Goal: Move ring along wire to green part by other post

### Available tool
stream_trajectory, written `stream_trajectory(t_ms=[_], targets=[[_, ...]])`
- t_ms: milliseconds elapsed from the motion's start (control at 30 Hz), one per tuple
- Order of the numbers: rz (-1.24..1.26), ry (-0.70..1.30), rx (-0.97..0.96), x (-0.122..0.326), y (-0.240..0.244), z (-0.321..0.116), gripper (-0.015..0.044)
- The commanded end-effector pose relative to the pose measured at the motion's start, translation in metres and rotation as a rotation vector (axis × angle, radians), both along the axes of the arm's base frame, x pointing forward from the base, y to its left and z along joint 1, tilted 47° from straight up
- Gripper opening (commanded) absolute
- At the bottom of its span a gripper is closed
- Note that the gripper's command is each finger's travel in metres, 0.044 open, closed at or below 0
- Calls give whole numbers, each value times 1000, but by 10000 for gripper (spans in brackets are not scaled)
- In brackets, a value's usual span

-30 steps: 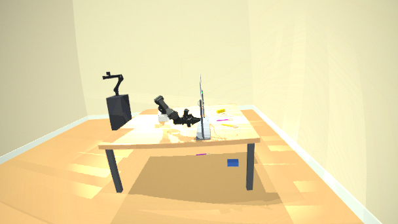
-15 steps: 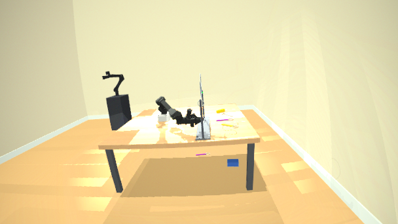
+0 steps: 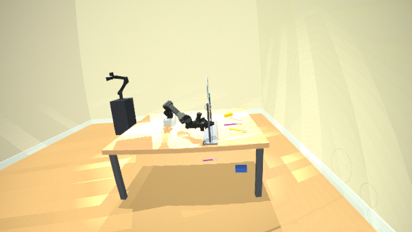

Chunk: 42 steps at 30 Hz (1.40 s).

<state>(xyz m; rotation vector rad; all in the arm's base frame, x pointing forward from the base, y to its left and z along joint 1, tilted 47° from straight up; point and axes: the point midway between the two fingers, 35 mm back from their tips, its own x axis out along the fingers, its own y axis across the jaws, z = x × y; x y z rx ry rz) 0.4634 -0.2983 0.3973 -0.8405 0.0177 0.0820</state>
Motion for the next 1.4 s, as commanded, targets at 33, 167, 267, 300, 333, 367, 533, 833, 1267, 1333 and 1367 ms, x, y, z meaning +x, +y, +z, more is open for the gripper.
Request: stream_trajectory(t_ms=[33, 167, 267, 300, 333, 367, 533, 833, 1267, 1333, 1367], targets=[[-5, -4, -1, 2, 0, 3, 160], [-5, -4, -1, 2, 0, 3, 160], [-5, -4, -1, 2, 0, 3, 160], [-5, -4, -1, 2, 0, 3, 160], [-5, -4, -1, 2, 0, 3, 160], [-5, -4, -1, 2, 0, 3, 160], [-5, -4, -1, 2, 0, 3, 160], [0, -5, -4, 2, 1, 2, 29], [0, -5, -4, 2, 1, 2, -150], [0, -5, -4, 2, 2, 3, -150], [0, -5, -3, 2, 3, 4, -150]])
